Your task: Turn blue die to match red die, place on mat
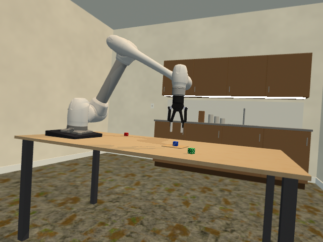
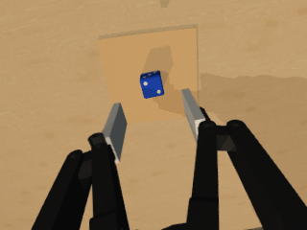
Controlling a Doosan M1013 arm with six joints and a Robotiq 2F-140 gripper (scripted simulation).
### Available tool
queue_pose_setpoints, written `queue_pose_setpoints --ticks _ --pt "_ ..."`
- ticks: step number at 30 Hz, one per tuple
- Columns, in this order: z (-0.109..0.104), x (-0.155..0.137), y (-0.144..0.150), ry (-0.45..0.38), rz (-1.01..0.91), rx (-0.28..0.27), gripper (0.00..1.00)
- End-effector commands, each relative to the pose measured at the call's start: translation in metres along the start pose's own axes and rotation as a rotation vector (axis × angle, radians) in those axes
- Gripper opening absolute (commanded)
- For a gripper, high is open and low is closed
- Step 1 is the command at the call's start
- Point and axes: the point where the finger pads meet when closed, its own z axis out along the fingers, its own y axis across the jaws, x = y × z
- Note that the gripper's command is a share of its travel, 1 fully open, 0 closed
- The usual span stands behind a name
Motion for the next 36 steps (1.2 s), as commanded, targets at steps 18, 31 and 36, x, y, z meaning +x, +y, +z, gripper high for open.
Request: queue_pose_setpoints --ticks 18,31,36 --pt "-0.0002 0.0 0.0 0.0 0.0 0.0 0.35" --pt "0.0005 0.0 0.0 0.0 0.0 0.0 0.35" --pt "0.0028 0.0 0.0 0.0 0.0 0.0 0.35"
